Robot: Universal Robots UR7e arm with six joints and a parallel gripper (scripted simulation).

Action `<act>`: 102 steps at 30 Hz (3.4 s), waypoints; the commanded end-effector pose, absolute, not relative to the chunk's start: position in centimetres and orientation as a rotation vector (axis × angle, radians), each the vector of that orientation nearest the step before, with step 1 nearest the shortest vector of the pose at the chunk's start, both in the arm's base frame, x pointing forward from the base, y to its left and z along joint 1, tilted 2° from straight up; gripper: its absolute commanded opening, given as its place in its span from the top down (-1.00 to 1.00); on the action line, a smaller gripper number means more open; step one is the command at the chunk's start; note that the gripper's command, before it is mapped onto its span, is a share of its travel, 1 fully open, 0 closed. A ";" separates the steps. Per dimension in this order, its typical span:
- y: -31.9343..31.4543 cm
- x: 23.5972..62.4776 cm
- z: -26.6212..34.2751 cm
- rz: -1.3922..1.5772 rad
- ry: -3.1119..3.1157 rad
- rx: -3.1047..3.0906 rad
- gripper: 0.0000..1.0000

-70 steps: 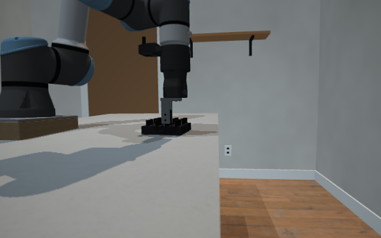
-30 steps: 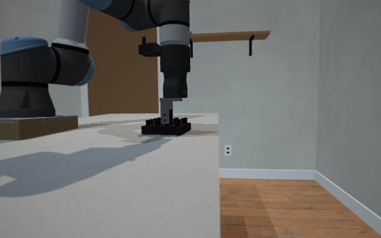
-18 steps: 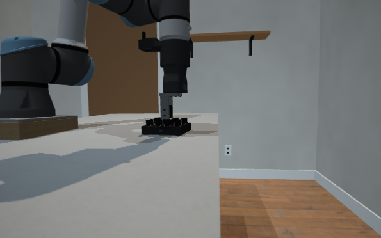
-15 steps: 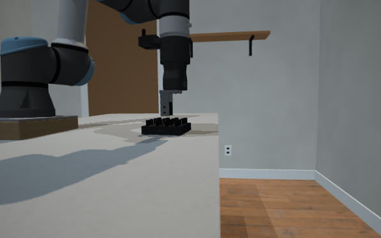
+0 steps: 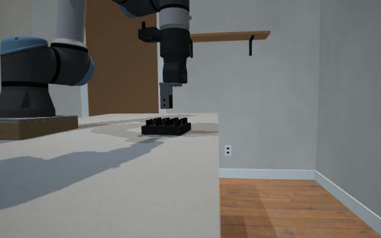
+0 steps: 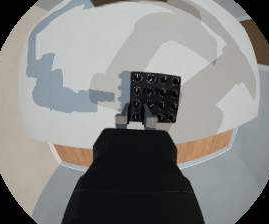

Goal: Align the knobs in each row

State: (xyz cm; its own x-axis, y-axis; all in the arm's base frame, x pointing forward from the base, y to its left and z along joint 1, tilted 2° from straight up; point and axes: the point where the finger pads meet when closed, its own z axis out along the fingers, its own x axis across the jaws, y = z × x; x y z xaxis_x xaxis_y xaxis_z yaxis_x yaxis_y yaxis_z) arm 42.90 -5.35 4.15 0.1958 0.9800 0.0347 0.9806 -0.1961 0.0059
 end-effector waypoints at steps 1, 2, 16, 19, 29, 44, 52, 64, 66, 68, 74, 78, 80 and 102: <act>-5.4 42.9 4.2 -0.049 -1.981 -2.416 0.07; -5.4 42.9 4.2 -0.049 -1.981 -2.416 0.07; -5.4 42.9 4.2 -0.049 -1.997 -2.403 0.07; -5.4 42.9 4.2 -0.049 -2.015 -2.389 0.07; -5.5 42.8 4.3 -0.050 -2.107 -2.310 0.07; -5.9 42.4 4.5 -0.053 -2.458 -1.941 0.07; -6.1 42.3 4.6 -0.054 -2.638 -1.694 0.07; -6.4 42.3 4.9 -0.055 -2.886 -1.238 0.07; -6.4 42.3 4.9 -0.055 -2.937 -1.116 0.07; -6.5 42.3 5.0 -0.055 -2.971 -1.026 0.07; -6.5 42.5 5.1 -0.055 -3.059 -0.739 0.07; -6.5 42.6 5.2 -0.054 -3.102 -0.543 0.07; -6.5 42.6 5.2 -0.054 -3.102 -0.543 0.07; -5.6 43.3 5.7 -0.047 -3.112 0.548 0.07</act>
